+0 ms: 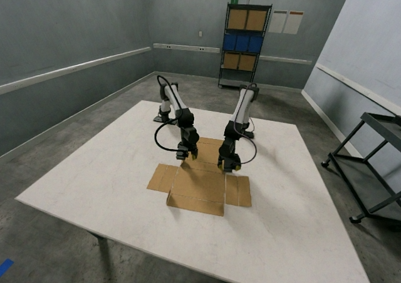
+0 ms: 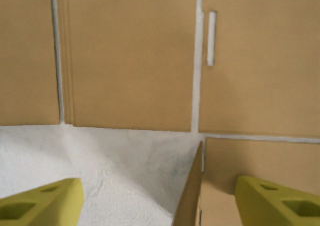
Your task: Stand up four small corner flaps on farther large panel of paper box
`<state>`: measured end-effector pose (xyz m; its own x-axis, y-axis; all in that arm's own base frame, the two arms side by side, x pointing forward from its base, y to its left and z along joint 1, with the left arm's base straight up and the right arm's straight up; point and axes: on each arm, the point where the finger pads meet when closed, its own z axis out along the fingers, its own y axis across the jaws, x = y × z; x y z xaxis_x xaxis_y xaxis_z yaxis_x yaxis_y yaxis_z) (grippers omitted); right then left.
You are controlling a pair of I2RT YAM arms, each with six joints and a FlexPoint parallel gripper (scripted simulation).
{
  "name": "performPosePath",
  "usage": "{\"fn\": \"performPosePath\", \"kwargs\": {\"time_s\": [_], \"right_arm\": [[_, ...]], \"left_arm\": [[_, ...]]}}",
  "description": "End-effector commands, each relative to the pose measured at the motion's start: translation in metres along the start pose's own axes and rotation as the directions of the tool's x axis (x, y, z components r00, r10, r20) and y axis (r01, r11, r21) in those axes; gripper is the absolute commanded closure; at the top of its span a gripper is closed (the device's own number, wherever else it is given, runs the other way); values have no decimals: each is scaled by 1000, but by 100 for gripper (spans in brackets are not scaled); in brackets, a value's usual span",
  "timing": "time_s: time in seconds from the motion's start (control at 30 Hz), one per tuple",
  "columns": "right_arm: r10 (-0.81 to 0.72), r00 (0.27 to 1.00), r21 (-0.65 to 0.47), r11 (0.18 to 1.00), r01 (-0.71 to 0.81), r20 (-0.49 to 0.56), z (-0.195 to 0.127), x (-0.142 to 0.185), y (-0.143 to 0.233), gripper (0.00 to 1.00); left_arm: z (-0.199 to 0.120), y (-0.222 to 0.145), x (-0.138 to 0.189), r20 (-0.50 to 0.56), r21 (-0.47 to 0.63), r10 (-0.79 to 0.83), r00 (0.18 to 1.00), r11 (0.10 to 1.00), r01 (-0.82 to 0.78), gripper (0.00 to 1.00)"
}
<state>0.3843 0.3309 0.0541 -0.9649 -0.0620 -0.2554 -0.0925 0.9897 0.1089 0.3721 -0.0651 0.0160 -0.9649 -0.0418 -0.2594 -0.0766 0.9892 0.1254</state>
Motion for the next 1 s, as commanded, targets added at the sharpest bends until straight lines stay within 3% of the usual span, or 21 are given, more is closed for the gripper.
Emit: {"fn": "performPosePath", "kwargs": {"time_s": [0.0, 0.1, 0.13, 0.23, 0.53, 0.7, 0.97], "right_arm": [[-5, 1000, 5, 1000, 5, 0, 11, 3, 6, 43], [-4, 1000, 7, 1000, 4, -2, 12, 4, 6, 44], [0, 999, -25, 1000, 1, 41, -12, -5, 10, 46], [0, 999, -21, 1000, 1, 36, -11, -5, 1, 50], [-2, 1000, -9, 1000, 3, 13, 0, -1, 3, 50], [6, 998, -41, 999, -3, 62, -21, -15, 6, 50], [-3, 1000, -13, 1000, 3, 10, -17, -1, -8, 50]], "left_arm": [[6, -2, 0, -13, -12, 10, 1000, 1000, -10, 23], [6, -2, 0, -13, -12, 10, 1000, 1000, -10, 23], [6, -2, 0, -13, -12, 10, 1000, 1000, -10, 23], [6, -2, 0, -13, -12, 10, 1000, 1000, -10, 23], [6, -2, 0, -13, -12, 10, 1000, 1000, -10, 23], [6, -2, 0, -13, -12, 10, 1000, 1000, -10, 23], [6, -2, 0, -13, -12, 10, 1000, 1000, -10, 23]]}}
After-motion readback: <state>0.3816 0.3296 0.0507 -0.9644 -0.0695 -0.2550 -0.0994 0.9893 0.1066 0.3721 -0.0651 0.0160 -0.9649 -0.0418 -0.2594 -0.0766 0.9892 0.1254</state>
